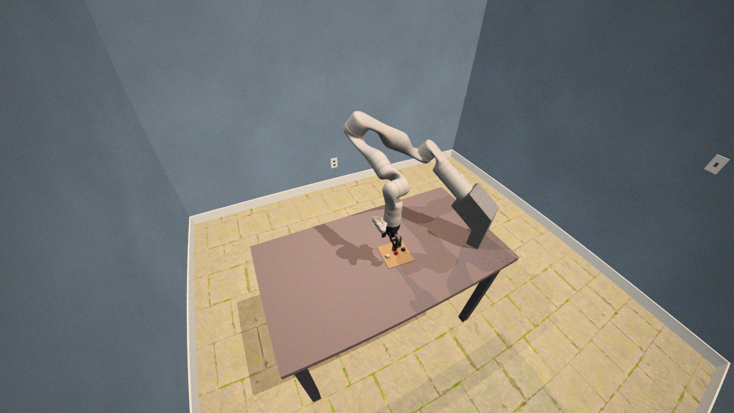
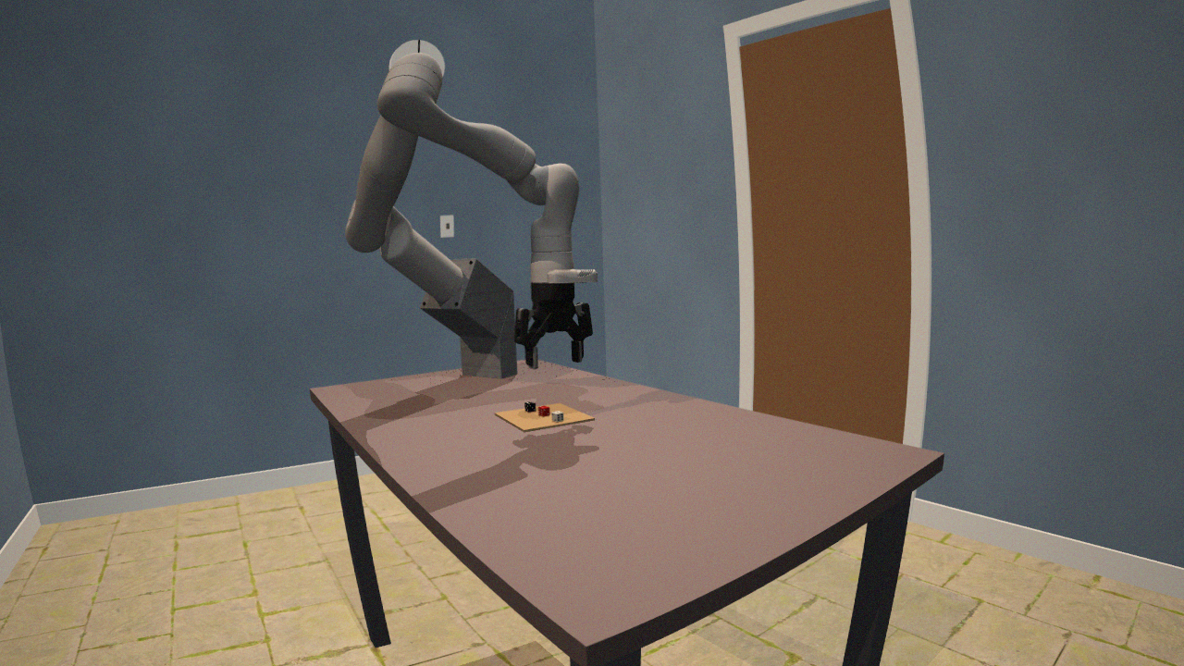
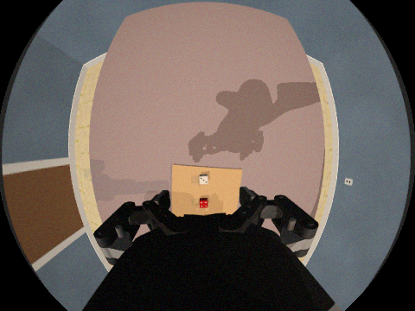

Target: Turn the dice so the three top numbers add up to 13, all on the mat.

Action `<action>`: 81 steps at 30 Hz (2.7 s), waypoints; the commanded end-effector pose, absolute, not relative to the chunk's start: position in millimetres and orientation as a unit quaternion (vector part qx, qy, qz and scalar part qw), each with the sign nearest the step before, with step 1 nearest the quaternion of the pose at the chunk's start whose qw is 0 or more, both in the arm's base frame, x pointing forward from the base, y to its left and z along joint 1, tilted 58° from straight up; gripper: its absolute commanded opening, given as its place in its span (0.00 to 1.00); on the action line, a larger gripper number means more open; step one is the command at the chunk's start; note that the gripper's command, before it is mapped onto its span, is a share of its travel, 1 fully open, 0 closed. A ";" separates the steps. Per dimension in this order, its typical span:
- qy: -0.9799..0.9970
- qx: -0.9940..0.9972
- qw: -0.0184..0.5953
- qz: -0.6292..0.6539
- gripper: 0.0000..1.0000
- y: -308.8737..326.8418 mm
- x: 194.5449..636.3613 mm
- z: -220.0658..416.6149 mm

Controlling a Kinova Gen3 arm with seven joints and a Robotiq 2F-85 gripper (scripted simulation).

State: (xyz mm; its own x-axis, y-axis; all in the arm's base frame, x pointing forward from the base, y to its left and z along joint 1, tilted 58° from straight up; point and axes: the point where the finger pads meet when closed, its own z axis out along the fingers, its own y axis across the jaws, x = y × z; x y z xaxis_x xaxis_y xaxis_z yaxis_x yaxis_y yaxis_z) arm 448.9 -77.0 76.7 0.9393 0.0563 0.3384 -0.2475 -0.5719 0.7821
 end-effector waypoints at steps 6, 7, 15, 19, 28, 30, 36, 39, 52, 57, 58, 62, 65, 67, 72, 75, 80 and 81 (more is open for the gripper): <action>-0.053 0.872 0.458 0.164 1.00 -67.7 447.2 81.4; -0.053 0.872 0.458 0.164 1.00 -65.4 446.6 82.9; -0.053 0.872 0.458 0.164 1.00 -35.5 437.9 102.1; -0.053 0.872 0.458 0.164 1.00 -27.0 435.4 107.6; -0.053 0.872 0.458 0.164 1.00 -4.6 428.9 122.1; -0.053 0.872 0.458 0.164 1.00 -4.0 428.7 122.5; -0.053 0.872 0.458 0.164 1.00 -3.9 428.7 122.5; -0.053 0.872 0.458 0.164 1.00 -3.9 428.7 122.5; -0.053 0.872 0.458 0.164 1.00 -3.9 428.7 122.5; -0.053 0.872 0.458 0.164 1.00 -3.9 428.7 122.5; -0.053 0.872 0.458 0.164 1.00 -3.9 428.7 122.5; -0.053 0.872 0.458 0.164 1.00 -3.9 428.7 122.5; -0.053 0.872 0.458 0.164 1.00 -3.9 428.7 122.5; -0.053 0.872 0.458 0.164 1.00 -3.9 428.7 122.5; -0.053 0.872 0.458 0.164 1.00 -3.9 428.7 122.5; -0.053 0.872 0.458 0.164 1.00 -3.9 428.7 122.5; -0.053 0.872 0.458 0.164 1.00 -3.9 428.7 122.5; -0.053 0.872 0.458 0.164 1.00 -3.9 428.7 122.5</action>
State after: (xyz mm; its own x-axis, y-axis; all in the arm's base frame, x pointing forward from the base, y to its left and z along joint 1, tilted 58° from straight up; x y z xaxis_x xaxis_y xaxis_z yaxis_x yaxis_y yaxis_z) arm 429.5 -7.1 121.4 0.9388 0.0575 0.3395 -0.2479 -0.5714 0.7823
